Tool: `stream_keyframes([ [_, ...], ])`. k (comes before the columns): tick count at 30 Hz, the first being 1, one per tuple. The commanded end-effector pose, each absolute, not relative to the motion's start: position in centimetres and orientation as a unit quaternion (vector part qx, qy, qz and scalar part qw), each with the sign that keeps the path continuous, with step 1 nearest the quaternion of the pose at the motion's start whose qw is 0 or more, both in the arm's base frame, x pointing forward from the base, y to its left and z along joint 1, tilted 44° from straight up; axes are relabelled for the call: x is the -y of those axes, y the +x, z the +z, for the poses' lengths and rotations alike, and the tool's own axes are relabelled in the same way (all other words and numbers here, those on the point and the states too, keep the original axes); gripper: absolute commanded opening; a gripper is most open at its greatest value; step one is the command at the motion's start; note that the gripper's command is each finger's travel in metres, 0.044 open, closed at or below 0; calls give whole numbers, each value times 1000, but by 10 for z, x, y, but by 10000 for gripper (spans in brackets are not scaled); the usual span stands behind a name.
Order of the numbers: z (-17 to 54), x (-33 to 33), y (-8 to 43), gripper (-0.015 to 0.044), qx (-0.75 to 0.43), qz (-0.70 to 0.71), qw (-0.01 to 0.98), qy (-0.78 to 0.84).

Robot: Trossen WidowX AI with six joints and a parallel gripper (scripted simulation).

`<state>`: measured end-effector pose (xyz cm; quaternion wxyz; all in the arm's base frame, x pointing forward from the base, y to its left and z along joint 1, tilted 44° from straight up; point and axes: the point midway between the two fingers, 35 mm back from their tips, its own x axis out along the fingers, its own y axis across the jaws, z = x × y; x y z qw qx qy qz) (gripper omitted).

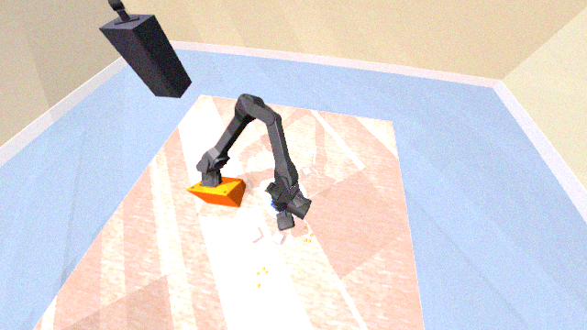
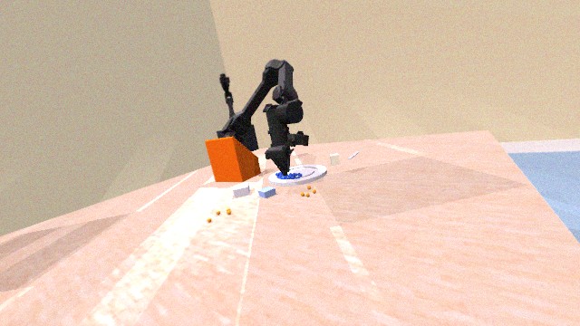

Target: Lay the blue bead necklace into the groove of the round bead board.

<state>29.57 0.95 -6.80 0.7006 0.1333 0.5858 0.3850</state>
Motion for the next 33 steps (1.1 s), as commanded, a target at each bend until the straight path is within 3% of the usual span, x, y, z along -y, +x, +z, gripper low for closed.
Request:
stream_keyframes([
  [1, -65, -7, 298, 315, -583, 386, 703, 130],
  [6, -65, -7, 298, 440, -583, 386, 703, 130],
  [26, -65, -7, 298, 440, -583, 386, 703, 130],
  [28, -62, -4, 302, 387, -582, 387, 704, 128],
  [33, -46, 9, 320, 380, -576, 395, 706, 118],
])
